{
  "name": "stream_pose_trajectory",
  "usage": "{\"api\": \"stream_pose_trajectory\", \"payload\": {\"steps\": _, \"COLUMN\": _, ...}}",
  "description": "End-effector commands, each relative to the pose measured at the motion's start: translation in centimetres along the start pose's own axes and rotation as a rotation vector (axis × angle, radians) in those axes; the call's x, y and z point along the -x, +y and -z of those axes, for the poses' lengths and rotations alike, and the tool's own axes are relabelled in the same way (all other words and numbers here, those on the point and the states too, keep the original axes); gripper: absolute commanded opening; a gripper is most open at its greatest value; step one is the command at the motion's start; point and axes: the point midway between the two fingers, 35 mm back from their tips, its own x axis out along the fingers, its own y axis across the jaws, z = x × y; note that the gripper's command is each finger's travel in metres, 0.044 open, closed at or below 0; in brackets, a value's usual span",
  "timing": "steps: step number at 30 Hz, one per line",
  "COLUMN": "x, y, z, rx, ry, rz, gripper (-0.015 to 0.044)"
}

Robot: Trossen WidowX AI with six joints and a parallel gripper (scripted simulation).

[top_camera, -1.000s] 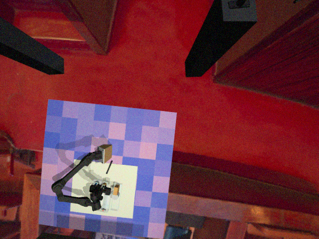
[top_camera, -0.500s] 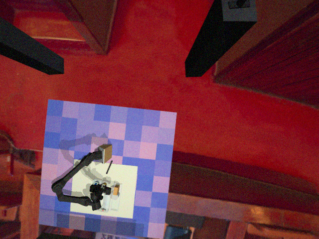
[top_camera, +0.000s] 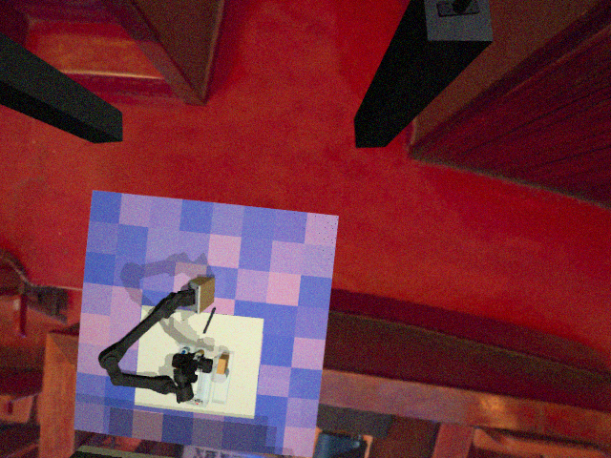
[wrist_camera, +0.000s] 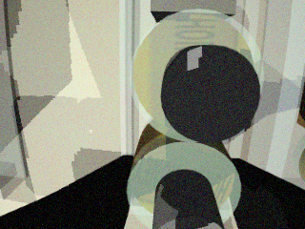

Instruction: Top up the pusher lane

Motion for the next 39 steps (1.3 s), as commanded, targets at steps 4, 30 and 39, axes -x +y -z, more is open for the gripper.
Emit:
{"api": "stream_pose_trajectory", "payload": {"steps": 4, "x": -0.05, "y": -0.24, "z": -0.24, "rx": -0.01, "ry": -0.012, "rz": 0.01, "gripper": 0.0}}
{"api": "stream_pose_trajectory", "payload": {"steps": 30, "x": -0.06, "y": -0.23, "z": 0.2, "rx": -0.01, "ry": -0.012, "rz": 0.01, "gripper": 0.0}}
{"api": "stream_pose_trajectory", "payload": {"steps": 39, "x": -0.06, "y": -0.23, "z": 0.35, "rx": -0.01, "ry": -0.012, "rz": 0.01, "gripper": 0.0}}
